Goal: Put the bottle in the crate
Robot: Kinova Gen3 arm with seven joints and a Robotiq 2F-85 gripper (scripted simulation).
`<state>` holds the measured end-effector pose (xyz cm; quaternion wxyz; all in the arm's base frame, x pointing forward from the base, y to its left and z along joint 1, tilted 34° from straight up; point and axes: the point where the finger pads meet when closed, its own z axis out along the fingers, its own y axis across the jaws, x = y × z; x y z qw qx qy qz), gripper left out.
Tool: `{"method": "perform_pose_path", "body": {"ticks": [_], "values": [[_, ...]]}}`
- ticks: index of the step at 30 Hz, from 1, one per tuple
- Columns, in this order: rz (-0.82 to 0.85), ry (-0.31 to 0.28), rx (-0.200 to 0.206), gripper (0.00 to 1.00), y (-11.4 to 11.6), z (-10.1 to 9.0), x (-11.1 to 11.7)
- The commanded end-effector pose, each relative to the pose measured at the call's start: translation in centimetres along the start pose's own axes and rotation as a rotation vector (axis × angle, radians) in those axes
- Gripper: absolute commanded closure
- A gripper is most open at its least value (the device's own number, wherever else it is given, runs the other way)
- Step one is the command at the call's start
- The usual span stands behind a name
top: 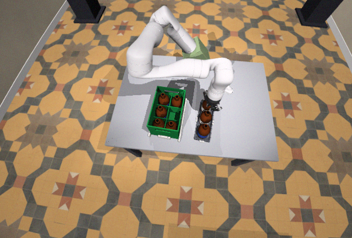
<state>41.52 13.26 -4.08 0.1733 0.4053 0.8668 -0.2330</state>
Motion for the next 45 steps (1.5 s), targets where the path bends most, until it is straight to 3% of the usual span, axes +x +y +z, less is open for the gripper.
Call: {"method": "perform_pose_path", "body": {"ticks": [1, 45], "values": [[-0.007, -0.007, 0.002, 0.36, 0.08, -0.02, 0.01], [-0.007, -0.007, 0.002, 0.36, 0.09, 0.66, 0.00]]}}
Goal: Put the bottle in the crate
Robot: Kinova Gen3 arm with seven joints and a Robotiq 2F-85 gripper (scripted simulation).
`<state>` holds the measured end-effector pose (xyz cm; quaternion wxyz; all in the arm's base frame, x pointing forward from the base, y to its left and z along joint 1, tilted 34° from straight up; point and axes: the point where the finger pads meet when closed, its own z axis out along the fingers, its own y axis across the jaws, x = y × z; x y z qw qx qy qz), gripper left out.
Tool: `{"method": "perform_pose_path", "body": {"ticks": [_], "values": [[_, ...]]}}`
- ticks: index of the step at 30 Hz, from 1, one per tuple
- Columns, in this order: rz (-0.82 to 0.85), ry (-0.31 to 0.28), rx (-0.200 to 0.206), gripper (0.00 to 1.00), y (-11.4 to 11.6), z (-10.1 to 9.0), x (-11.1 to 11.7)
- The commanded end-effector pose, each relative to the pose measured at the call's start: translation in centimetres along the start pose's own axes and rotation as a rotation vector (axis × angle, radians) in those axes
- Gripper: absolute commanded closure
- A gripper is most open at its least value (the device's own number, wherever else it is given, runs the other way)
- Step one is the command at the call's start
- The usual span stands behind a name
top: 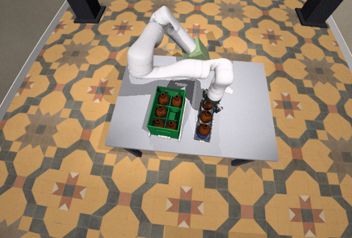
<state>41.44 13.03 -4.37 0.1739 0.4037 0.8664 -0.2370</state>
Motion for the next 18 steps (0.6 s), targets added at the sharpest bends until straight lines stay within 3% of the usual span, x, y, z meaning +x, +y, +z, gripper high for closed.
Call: {"method": "perform_pose_path", "body": {"ticks": [1, 18], "values": [[-0.004, -0.002, -0.004, 0.36, 0.2, 0.4, 0.0], [-0.004, -0.002, -0.004, 0.36, 0.2, 2.4, 0.0]]}}
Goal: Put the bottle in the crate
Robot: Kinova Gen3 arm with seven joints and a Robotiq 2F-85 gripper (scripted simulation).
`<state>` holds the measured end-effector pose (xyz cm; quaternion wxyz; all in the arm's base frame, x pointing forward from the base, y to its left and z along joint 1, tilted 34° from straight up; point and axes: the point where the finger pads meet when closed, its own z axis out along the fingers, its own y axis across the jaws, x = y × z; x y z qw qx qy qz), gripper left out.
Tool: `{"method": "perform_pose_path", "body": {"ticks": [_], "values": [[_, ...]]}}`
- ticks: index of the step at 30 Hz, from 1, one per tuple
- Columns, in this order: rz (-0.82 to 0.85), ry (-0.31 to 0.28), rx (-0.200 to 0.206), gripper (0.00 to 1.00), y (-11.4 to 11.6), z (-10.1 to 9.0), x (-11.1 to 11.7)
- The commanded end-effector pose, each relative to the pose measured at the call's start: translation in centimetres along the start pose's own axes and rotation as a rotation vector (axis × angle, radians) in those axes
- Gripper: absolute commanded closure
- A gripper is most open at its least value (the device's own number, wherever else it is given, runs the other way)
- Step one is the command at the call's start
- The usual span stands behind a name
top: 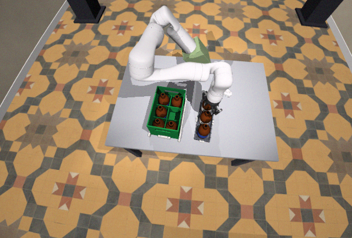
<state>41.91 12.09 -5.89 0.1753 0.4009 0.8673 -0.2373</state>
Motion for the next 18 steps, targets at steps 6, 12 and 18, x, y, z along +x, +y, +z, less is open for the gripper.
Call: {"method": "perform_pose_path", "body": {"ticks": [6, 12, 18], "values": [[0.002, 0.002, -0.002, 0.36, 0.0, 1.4, 0.1], [0.002, 0.002, -0.002, 0.36, 0.0, 1.8, 0.1], [0.002, 0.002, -0.002, 0.36, 0.0, 2.3, 0.1]]}}
